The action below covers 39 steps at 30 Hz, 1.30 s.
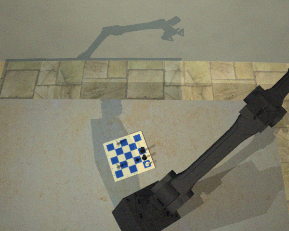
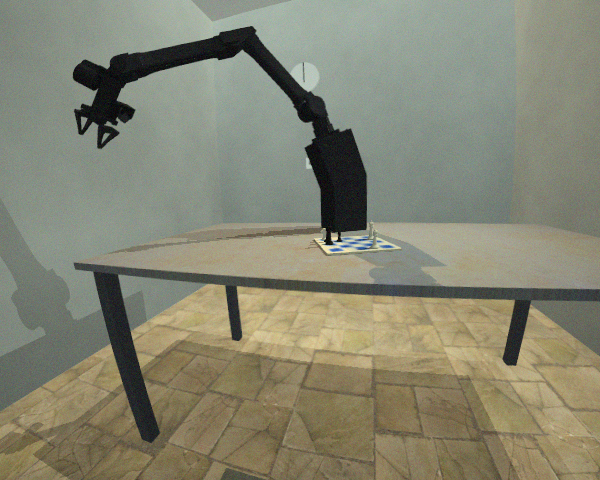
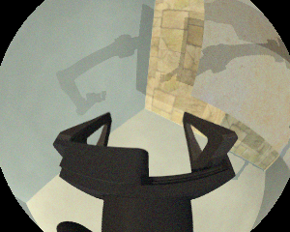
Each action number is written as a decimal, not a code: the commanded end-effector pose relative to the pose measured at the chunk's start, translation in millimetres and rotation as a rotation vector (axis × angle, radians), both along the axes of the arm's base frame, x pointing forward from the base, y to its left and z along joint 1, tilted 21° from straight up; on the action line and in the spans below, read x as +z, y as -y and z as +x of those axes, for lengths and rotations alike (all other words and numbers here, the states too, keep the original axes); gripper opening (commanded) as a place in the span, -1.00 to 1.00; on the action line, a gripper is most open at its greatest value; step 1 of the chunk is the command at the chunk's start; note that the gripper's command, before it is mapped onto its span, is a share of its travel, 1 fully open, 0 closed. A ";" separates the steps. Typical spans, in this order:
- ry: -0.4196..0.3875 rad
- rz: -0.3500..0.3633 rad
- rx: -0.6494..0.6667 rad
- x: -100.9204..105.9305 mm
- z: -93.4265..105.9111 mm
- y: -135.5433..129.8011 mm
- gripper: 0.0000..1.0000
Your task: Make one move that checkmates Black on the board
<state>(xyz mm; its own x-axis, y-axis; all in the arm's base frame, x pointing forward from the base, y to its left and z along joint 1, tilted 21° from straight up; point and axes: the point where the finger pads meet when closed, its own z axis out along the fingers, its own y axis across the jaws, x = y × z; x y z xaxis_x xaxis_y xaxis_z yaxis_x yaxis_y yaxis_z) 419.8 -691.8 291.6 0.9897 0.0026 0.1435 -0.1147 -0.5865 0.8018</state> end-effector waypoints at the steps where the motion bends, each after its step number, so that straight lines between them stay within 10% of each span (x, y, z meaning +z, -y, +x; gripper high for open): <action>1: 0.010 -0.014 0.000 11.3 0.0 -0.8 1.00; 18: 0.025 -0.035 0.002 25.2 2.9 1.8 1.00; 25: -0.114 0.027 0.157 -46.6 56.2 -38.6 1.00; 34: -0.251 0.054 0.332 -91.6 101.5 -90.0 1.00; 39: -0.443 0.074 0.586 -149.4 152.8 -170.8 1.00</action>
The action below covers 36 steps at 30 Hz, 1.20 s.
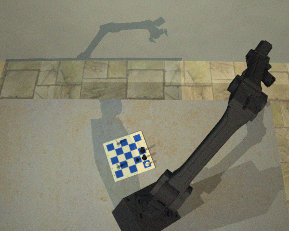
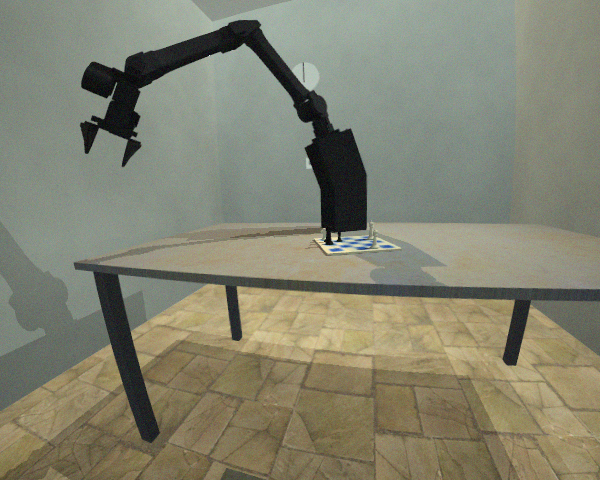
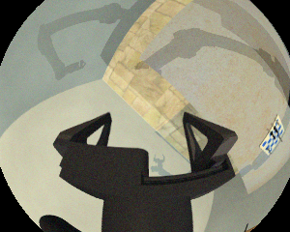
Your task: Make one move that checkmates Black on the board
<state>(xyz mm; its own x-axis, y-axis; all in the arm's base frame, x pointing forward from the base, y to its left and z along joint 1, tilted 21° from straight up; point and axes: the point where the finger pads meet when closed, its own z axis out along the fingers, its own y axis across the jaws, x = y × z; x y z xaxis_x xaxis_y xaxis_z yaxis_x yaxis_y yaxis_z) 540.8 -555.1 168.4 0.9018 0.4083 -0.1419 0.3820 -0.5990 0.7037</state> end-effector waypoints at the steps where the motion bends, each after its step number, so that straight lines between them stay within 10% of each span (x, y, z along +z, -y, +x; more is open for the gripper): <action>1: -0.119 -0.016 0.173 -35.8 39.8 -44.1 1.00; 18: -0.572 -0.030 0.868 -191.6 90.7 -297.9 1.00; 27: -0.863 -0.091 1.350 -274.6 46.6 -455.0 1.00; 29: -0.863 -0.091 1.350 -274.6 46.6 -455.0 1.00; 36: -1.117 -0.181 1.770 -331.0 -30.8 -562.6 1.00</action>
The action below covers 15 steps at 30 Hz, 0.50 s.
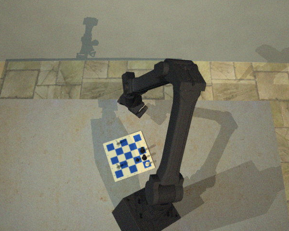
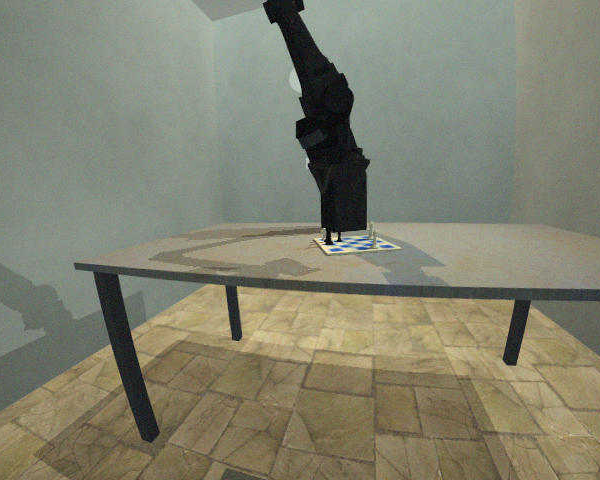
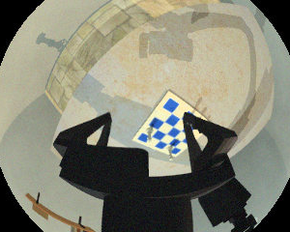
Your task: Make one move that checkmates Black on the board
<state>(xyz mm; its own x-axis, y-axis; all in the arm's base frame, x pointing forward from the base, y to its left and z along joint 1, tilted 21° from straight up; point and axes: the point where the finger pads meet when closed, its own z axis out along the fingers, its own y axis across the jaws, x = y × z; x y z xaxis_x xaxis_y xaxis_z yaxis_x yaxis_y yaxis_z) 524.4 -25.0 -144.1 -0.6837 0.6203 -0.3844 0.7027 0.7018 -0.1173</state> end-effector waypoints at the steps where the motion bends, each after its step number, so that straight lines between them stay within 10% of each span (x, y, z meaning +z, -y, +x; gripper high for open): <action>1: -0.072 -0.027 0.216 -18.4 -14.4 -32.6 1.00; 8: -0.263 -0.080 0.605 -53.1 -101.8 -96.2 1.00; 15: -0.259 -0.087 0.649 -46.4 -100.9 -98.0 1.00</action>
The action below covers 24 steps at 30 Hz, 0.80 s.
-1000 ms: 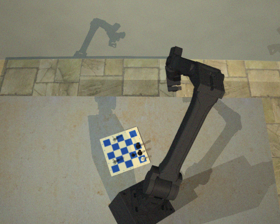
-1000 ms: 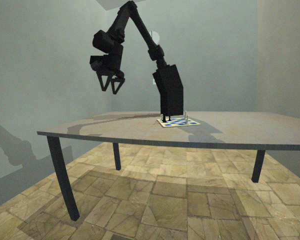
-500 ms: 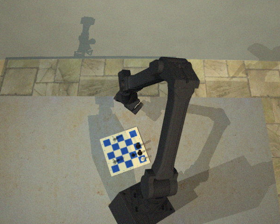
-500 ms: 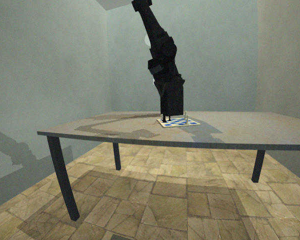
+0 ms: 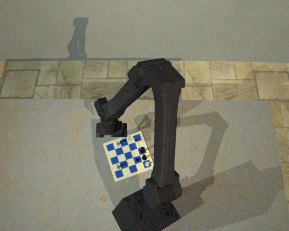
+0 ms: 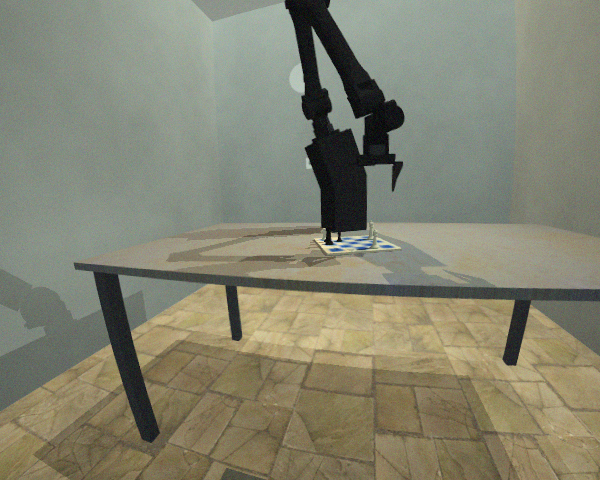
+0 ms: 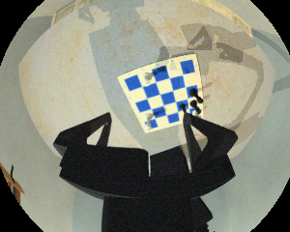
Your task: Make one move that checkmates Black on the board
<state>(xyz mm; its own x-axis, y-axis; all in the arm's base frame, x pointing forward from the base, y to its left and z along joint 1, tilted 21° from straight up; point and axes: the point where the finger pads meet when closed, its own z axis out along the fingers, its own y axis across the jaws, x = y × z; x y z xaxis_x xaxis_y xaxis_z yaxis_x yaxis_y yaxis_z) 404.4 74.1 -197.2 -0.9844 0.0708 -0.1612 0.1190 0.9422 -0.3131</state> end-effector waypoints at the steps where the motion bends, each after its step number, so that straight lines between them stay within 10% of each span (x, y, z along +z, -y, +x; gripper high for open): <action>1: 0.030 0.012 0.044 6.9 20.2 0.9 1.00; 24: -0.011 -0.004 0.106 -4.4 14.5 2.7 1.00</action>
<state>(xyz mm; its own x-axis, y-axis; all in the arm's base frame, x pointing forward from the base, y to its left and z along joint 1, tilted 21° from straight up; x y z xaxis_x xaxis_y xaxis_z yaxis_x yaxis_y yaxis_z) 409.1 73.6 -196.7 -0.9881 0.0075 -0.1534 0.0565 0.9463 -0.3182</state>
